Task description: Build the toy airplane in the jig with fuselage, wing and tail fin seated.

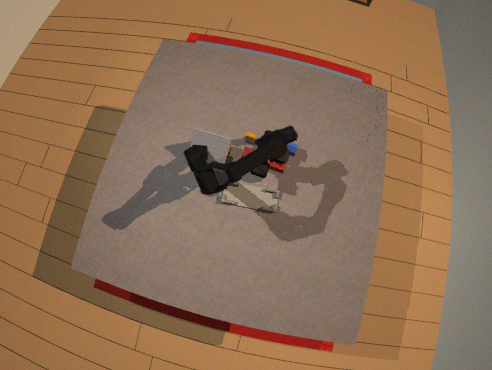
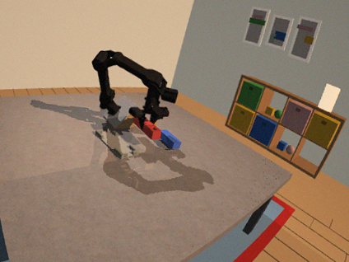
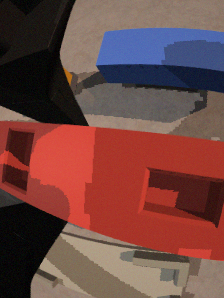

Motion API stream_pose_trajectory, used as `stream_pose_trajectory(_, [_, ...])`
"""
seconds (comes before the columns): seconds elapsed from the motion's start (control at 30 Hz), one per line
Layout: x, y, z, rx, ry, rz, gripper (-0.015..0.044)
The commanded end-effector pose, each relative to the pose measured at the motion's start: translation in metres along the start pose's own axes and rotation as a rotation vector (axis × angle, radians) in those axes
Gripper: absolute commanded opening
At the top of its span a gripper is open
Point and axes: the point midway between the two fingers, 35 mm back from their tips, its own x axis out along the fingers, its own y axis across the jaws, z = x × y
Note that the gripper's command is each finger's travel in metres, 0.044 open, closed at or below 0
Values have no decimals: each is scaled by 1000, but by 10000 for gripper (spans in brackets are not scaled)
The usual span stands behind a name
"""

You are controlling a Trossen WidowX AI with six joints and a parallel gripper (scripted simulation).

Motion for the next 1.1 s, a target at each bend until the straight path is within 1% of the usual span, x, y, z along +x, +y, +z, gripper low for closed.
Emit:
stream_pose_trajectory(0.0, [-15,1,-1,5,1,4,0])
stream_pose_trajectory(0.57, [-67,-3,-8,5,4,-1,0])
stream_pose_trajectory(0.7, [-67,-5,-7,3,4,0,0])
stream_pose_trajectory(1.07, [-53,-37,-1,-39,3,13,0])
